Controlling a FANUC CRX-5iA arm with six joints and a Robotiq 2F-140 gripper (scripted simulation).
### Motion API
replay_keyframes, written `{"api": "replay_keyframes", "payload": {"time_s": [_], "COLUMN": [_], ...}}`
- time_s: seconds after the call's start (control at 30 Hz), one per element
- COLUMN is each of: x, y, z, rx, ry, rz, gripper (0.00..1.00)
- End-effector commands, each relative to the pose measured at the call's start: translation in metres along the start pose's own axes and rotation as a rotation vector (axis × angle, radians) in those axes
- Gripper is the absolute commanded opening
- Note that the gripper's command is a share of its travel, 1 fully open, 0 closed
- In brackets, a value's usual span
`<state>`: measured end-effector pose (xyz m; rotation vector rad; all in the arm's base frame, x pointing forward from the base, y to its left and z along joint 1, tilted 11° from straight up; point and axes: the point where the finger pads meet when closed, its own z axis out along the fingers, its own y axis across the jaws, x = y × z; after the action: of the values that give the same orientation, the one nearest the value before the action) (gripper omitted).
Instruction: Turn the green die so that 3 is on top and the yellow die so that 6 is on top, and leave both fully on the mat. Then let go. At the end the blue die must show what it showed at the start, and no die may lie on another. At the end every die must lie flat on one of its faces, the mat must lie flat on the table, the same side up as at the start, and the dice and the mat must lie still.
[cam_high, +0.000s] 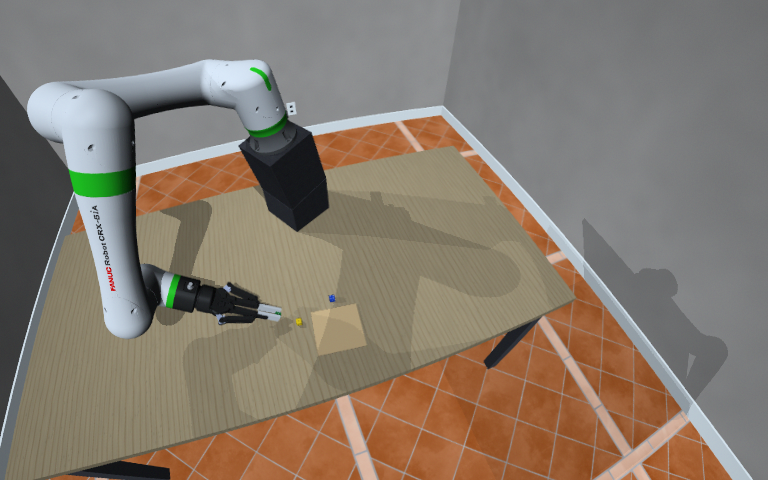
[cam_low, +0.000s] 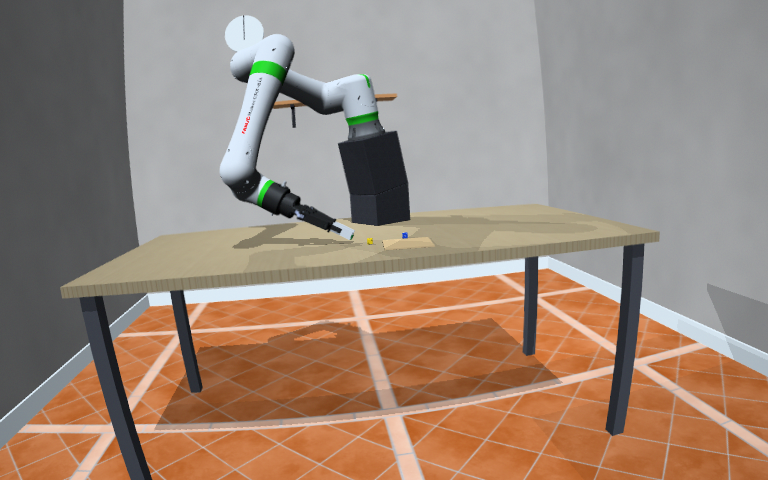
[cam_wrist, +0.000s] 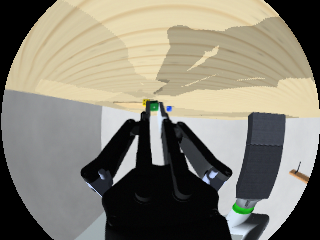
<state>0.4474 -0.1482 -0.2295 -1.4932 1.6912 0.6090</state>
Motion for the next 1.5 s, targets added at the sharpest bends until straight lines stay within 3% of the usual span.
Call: {"api": "replay_keyframes", "payload": {"time_s": [0.0,1.47], "x": [0.0,0.01], "y": [0.0,0.0], "z": [0.0,0.005], "rx": [0.0,0.0], "ry": [0.0,0.0], "rz": [0.0,0.0], "gripper": [0.07,0.07]}}
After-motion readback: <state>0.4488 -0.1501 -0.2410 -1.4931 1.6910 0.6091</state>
